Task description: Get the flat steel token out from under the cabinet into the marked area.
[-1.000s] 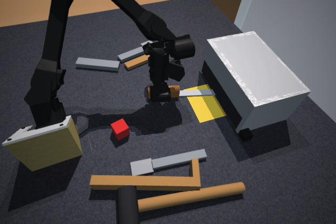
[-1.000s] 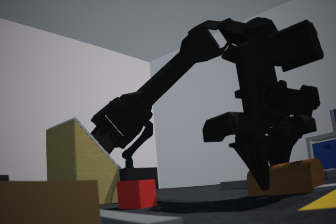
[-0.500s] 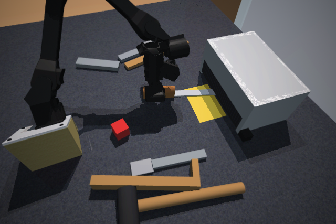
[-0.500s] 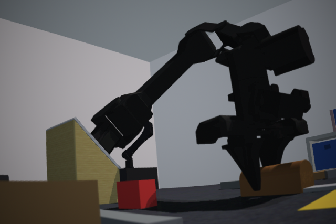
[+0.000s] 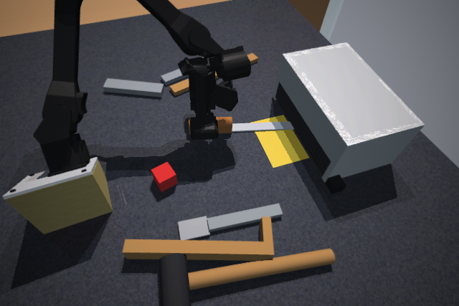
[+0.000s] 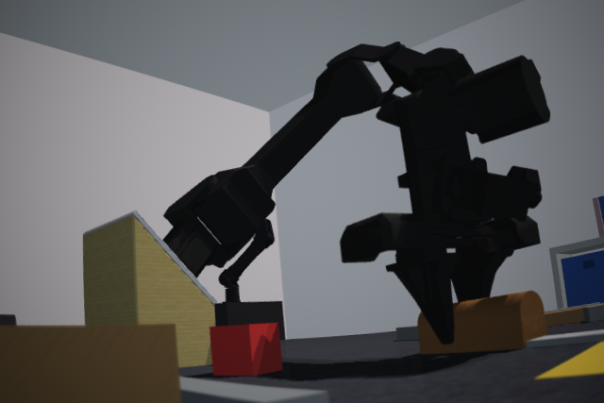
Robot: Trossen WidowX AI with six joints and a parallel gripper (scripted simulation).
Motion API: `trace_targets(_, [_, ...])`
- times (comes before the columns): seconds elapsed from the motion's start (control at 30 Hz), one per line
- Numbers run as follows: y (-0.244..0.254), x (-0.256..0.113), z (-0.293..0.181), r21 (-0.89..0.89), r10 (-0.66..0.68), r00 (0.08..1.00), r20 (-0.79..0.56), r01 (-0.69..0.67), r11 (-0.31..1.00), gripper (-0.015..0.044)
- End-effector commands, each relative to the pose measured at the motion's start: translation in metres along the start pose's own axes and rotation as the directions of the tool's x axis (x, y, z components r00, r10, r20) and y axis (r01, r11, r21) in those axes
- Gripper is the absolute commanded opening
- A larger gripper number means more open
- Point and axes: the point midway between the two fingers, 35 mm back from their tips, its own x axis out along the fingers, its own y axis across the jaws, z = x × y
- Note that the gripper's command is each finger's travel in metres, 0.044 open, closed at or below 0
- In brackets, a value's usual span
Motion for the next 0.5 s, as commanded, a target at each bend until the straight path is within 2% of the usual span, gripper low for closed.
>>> trace_targets(0.0, [0.000, 0.001, -0.008, 0.004, -0.001, 1.000, -0.004, 0.001, 1.000, 0.0000])
trace_targets(0.47, [0.001, 0.001, -0.025, 0.005, -0.001, 1.000, -0.005, 0.001, 1.000, 0.0000])
